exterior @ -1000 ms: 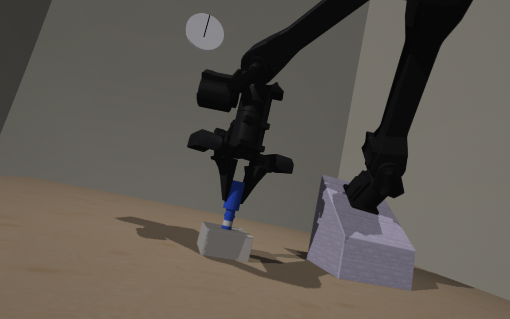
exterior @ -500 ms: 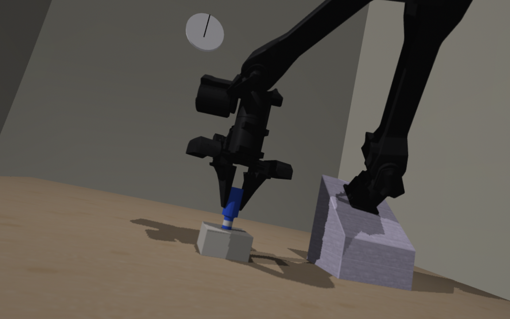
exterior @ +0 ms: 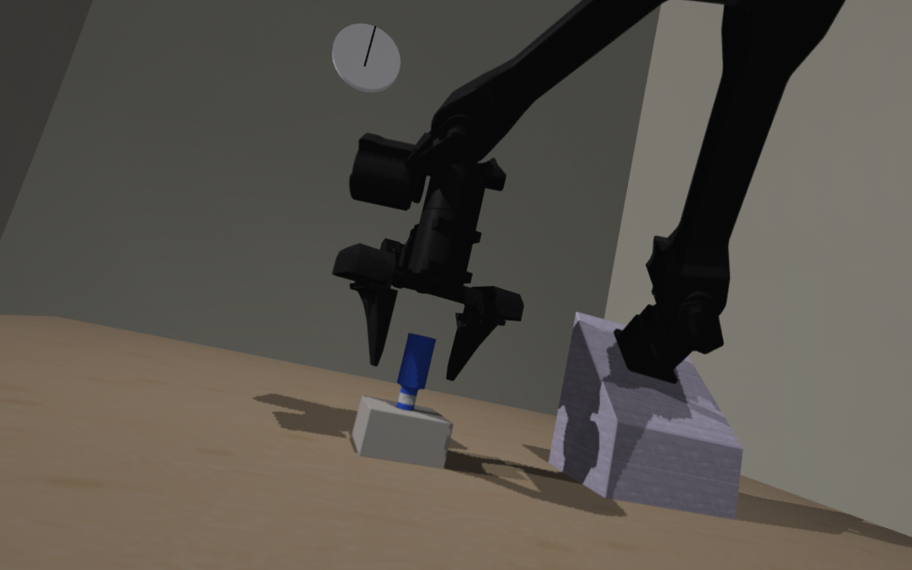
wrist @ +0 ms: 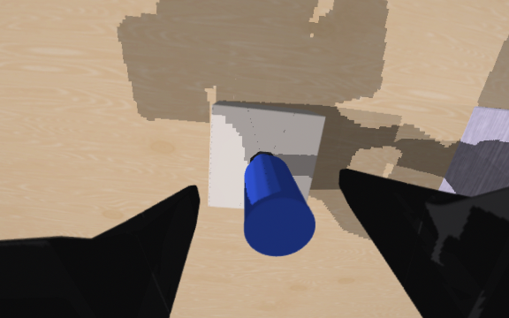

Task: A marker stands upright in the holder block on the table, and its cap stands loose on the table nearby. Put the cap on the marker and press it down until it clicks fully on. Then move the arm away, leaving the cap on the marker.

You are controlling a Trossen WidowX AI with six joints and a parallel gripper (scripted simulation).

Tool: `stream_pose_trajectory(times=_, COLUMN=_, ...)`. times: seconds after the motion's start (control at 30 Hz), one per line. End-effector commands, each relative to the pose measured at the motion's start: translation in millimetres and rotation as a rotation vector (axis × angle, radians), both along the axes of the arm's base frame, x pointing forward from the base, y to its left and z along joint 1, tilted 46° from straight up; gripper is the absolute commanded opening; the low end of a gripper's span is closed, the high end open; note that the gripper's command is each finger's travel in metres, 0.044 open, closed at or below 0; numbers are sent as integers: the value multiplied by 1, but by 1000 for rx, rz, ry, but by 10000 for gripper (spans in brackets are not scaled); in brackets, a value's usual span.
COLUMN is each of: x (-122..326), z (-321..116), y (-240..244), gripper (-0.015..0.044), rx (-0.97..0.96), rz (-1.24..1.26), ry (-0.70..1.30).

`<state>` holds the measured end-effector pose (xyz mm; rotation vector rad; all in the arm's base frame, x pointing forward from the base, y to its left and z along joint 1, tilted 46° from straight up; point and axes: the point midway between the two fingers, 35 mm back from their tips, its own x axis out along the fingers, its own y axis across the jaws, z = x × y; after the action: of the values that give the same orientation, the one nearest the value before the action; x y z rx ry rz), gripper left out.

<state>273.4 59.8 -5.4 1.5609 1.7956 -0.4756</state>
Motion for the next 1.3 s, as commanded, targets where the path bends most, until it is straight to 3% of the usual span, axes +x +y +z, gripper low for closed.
stream_pose_trajectory(times=0.0, x=1, z=2, y=-2, gripper=440, rx=-1, rz=0, ry=0)
stream_pose_trajectory(times=0.17, x=3, z=50, y=-52, gripper=440, rx=-4, rz=0, ry=0)
stream_pose_trajectory(times=0.33, x=2, z=52, y=-54, gripper=440, rx=-4, rz=0, ry=1)
stream_pose_trajectory(times=0.43, x=2, z=52, y=-53, gripper=361, rx=1, rz=101, ry=-100)
stream_pose_trajectory(times=0.8, x=2, z=47, y=-48, gripper=72, rx=35, rz=862, ry=-867)
stream_pose_trajectory(times=0.9, x=2, z=47, y=-47, gripper=0, rx=39, rz=962, ry=-968)
stream_pose_trajectory(times=1.27, x=2, z=47, y=-47, gripper=0, rx=39, rz=962, ry=-968)
